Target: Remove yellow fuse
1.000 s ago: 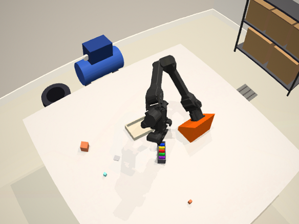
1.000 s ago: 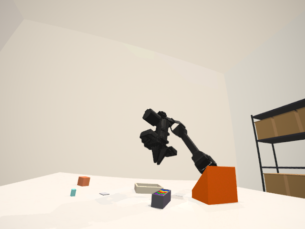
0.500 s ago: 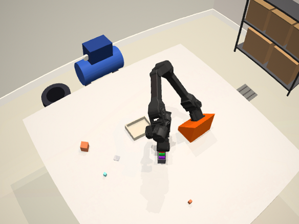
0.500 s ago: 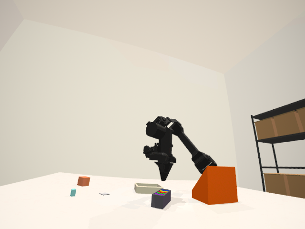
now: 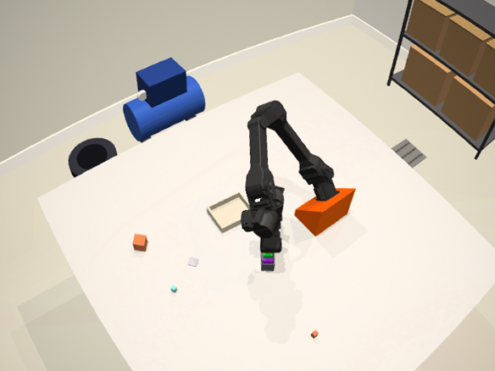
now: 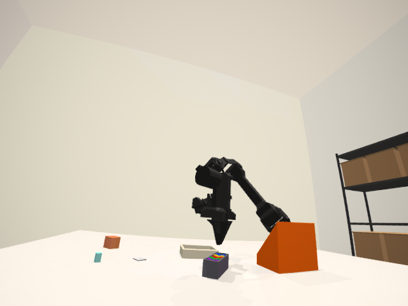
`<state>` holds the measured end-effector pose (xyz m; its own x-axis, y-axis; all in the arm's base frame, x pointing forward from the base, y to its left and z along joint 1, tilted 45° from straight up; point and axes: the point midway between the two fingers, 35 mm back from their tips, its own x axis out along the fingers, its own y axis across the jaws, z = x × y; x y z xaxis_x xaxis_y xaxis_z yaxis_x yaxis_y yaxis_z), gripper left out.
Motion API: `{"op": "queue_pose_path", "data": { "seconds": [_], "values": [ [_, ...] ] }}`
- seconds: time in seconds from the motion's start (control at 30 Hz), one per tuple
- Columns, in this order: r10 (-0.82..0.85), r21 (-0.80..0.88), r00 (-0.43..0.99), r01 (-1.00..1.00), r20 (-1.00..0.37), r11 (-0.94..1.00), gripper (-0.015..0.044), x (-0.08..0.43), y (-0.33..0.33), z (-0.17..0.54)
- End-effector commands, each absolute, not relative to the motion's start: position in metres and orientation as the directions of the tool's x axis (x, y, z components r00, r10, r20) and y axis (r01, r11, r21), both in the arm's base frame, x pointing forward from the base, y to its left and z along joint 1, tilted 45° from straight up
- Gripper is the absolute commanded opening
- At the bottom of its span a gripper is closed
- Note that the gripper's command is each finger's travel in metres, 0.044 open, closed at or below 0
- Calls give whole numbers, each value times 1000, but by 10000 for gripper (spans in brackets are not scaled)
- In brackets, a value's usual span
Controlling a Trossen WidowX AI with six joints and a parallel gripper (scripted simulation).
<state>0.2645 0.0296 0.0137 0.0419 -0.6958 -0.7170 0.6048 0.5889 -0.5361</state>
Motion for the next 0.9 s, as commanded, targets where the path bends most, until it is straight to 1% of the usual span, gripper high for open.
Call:
{"op": "queue_pose_path", "data": {
  "seconds": [0.0,0.87],
  "values": [
    [-699,-543,37,601,-714,587,74,264,24,10],
    [-700,-544,38,601,-713,586,74,263,11,-3]
  ]
}}
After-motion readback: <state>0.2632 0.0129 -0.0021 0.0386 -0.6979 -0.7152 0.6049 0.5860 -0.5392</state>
